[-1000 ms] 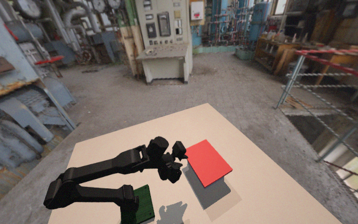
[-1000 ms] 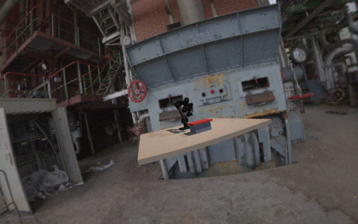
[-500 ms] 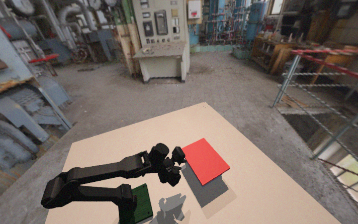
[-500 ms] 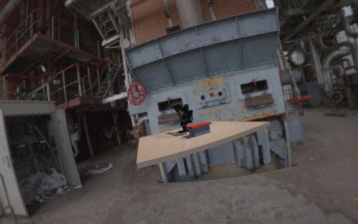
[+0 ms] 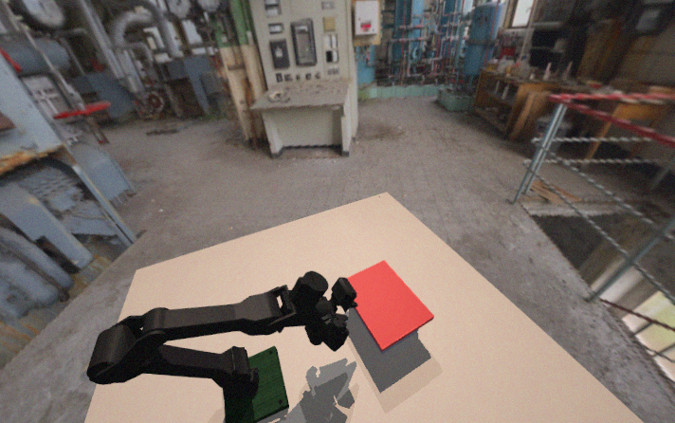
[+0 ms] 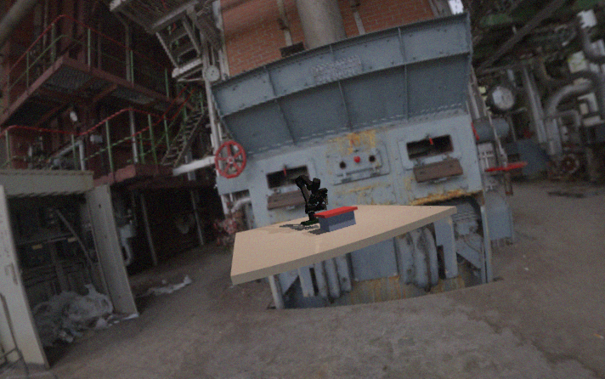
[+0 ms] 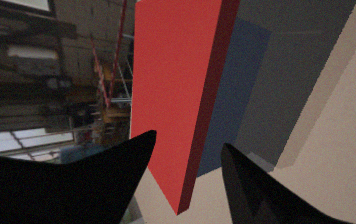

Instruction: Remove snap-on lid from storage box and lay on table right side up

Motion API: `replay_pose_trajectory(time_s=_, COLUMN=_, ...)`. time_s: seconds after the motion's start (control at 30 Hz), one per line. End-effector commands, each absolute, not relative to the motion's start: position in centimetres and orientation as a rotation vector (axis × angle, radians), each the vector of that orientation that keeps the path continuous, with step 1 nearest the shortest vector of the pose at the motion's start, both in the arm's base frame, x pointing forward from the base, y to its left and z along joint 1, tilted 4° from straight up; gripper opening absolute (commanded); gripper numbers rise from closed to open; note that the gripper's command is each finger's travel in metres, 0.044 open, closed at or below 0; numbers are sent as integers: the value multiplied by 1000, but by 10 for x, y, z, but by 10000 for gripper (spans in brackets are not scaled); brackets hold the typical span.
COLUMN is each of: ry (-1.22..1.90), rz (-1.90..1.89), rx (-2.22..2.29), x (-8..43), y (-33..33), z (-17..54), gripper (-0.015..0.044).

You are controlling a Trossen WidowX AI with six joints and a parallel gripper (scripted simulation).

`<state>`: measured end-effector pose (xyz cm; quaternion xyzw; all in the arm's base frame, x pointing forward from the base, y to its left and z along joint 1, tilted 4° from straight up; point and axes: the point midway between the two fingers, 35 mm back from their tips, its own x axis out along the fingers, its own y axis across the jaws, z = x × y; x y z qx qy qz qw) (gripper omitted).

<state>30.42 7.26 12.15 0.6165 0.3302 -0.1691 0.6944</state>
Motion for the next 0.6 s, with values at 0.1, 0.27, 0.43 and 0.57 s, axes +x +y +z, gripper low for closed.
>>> replay_pose_trajectory(time_s=0.1, ry=746, rz=-380, rx=1379, x=312, y=76, z=111, gripper=235)
replay_pose_trajectory(time_s=0.27, ry=746, rz=-379, rx=1380, x=318, y=77, z=105, gripper=235)
replay_pose_trajectory(time_s=0.43, ry=746, rz=-379, rx=1380, x=324, y=78, z=99, gripper=235)
replay_pose_trajectory(time_s=0.57, ry=746, rz=-379, rx=1380, x=328, y=79, z=94, gripper=235)
